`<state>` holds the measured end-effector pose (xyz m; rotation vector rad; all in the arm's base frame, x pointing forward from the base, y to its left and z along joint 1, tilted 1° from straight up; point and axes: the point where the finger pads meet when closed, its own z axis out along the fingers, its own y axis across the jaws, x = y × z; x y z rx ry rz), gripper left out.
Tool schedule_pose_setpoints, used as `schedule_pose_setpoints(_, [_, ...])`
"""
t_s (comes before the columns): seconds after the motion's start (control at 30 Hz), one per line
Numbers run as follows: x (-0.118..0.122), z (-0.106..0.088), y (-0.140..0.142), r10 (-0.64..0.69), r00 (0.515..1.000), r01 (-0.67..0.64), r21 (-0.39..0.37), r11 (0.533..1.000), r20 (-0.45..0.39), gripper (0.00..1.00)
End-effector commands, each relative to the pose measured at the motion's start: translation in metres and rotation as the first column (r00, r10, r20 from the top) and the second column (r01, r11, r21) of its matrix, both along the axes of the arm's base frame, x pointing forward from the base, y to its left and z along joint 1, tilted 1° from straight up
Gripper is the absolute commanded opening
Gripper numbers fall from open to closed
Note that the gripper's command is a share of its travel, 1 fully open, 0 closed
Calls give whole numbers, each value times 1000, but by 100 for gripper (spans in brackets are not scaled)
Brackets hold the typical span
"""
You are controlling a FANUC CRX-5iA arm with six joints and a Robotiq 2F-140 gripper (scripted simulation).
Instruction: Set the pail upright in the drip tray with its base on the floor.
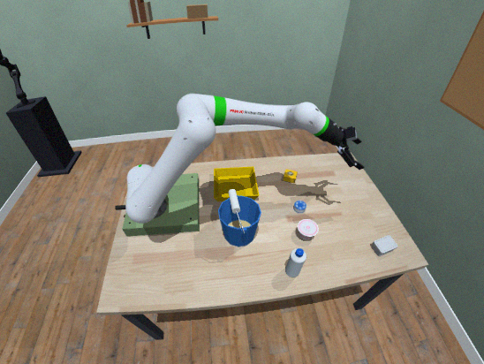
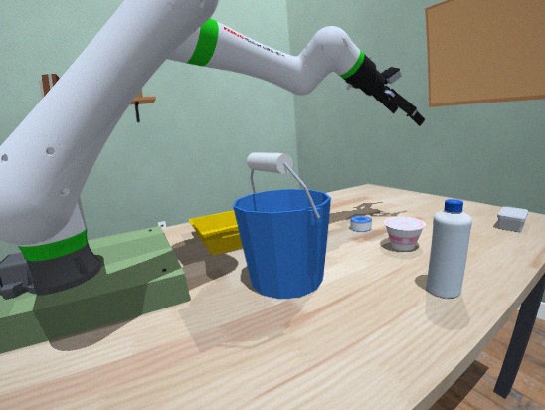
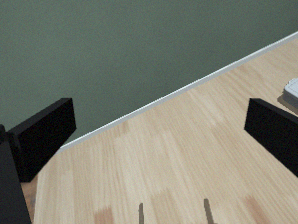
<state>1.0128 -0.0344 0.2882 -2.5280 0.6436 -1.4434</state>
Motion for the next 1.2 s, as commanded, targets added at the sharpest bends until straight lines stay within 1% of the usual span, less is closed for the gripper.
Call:
schedule_pose_setpoints(0.0, [0, 3, 0, 0, 1000, 0, 0, 1000, 3, 100])
schedule_pose_setpoints(0.53, [0, 3, 0, 0, 1000, 0, 0, 1000, 3, 100])
schedule_pose_setpoints(0.6, [-3, 3, -3, -7, 1000, 7, 4, 1000, -2, 100])
schedule_pose_setpoints(0.63, [-8, 3, -10, -23, 1000, 23, 12, 1000, -13, 100])
schedule_pose_setpoints(0.7, [-31, 2, -32, -79, 995, 82, 42, 996, -57, 100])
schedule_pose_setpoints(0.77, [-40, 1, -40, -98, 993, 102, 52, 993, -72, 100])
schedule_pose_setpoints(1.03, [-89, -2, -77, -197, 967, 214, 102, 971, -161, 100])
schedule_pose_setpoints(1.1, [-89, -2, -77, -197, 967, 214, 102, 971, -161, 100])
schedule_pose_setpoints(1.13, [-109, -3, -89, -229, 954, 255, 118, 960, -195, 100])
schedule_pose_setpoints(1.17, [-114, -4, -92, -237, 950, 265, 122, 957, -204, 100])
